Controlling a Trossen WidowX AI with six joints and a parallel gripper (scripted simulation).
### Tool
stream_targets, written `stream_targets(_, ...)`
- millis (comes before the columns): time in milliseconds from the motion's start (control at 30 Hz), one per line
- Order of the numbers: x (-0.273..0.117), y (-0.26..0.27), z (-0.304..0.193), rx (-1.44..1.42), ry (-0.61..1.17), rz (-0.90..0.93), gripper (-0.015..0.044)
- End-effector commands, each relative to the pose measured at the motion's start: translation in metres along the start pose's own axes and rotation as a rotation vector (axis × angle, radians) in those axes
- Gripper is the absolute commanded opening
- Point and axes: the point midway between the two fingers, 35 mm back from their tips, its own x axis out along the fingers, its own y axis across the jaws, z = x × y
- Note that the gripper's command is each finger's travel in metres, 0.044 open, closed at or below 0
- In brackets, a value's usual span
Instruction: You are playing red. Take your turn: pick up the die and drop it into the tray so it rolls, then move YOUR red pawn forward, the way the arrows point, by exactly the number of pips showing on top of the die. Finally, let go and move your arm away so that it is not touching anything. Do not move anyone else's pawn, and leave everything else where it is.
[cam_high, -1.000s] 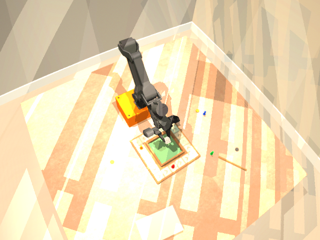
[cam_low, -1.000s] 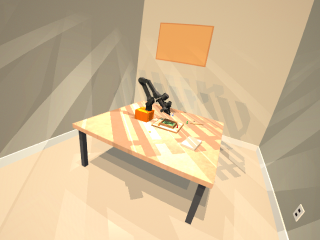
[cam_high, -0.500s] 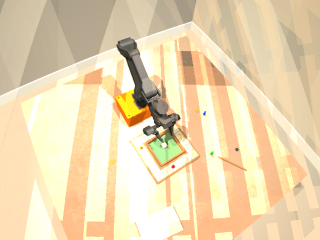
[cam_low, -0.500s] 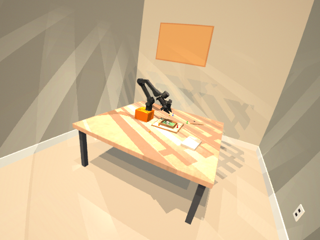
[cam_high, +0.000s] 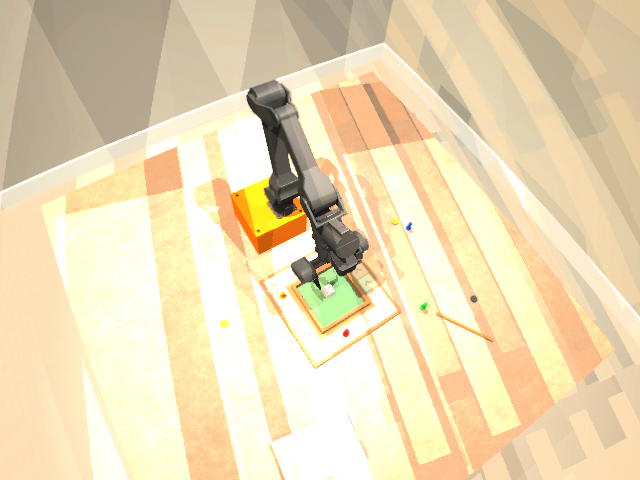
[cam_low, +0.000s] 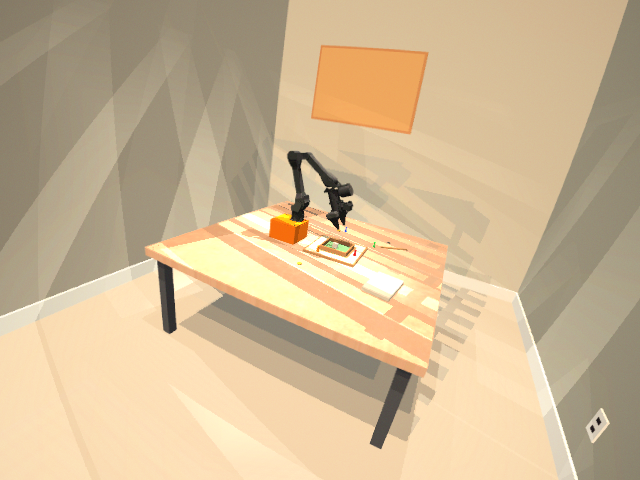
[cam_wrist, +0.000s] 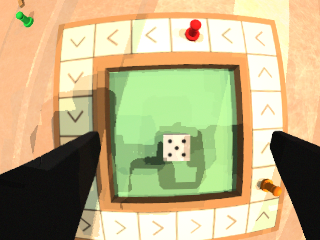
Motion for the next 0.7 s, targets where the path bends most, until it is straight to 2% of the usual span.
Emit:
stream_targets(0,0.012,0.000,-0.001,0.001,0.181,-0.003,0.0440)
stream_targets(167,0.025,0.000,-0.003,0.001,0.369,-0.003,0.0440)
stream_targets(333,0.024,0.000,-0.003,0.003,0.336,0.002,0.0440)
stream_targets(433,0.031,-0.002,0.012,-0.071,0.346,0.014,0.0361)
stream_targets(633,0.070,-0.012,0.065,-0.371,0.384,0.070,0.0204)
stream_targets(667,0.078,-0.014,0.073,-0.420,0.390,0.081,0.0200)
